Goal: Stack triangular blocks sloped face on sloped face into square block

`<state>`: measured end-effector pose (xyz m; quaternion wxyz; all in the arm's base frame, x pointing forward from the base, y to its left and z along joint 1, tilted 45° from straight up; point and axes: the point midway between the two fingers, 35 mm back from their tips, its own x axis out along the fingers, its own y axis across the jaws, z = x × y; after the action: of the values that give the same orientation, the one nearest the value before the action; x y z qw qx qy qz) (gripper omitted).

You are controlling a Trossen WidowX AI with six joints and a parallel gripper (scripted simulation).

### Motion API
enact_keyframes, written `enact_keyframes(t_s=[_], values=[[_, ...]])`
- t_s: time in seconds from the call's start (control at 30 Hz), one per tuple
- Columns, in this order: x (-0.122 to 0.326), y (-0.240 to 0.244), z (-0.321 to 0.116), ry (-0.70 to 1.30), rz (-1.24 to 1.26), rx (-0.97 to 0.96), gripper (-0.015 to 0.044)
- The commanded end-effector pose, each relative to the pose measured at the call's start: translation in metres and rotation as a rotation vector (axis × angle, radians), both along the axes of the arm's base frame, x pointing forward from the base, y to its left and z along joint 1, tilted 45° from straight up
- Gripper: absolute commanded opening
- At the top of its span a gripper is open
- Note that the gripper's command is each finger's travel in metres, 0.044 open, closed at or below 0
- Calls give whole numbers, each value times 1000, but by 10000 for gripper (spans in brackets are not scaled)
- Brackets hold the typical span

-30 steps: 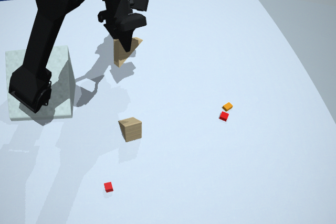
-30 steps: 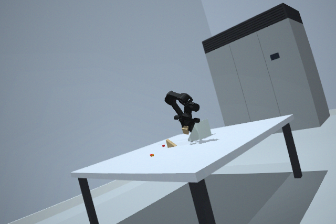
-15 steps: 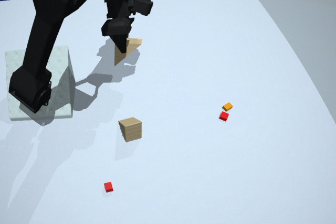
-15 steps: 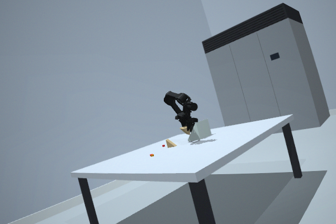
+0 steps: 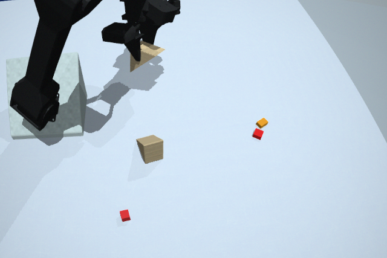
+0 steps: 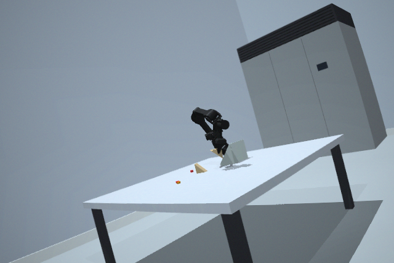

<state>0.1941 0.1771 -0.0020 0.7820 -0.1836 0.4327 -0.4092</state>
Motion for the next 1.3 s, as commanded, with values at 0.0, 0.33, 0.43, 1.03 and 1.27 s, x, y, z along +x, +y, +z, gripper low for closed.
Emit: enact_keyframes(t_s=[0.0,0.33,0.43,1.03,1.27], values=[[0,-2,1,-110,-95,59,0],[1,-2,2,-362,-297,184,0],[1,-1,3,-437,-359,220,0],[2,-8,32,-486,-391,269,0],[0,-18,61,-475,-368,289,0]])
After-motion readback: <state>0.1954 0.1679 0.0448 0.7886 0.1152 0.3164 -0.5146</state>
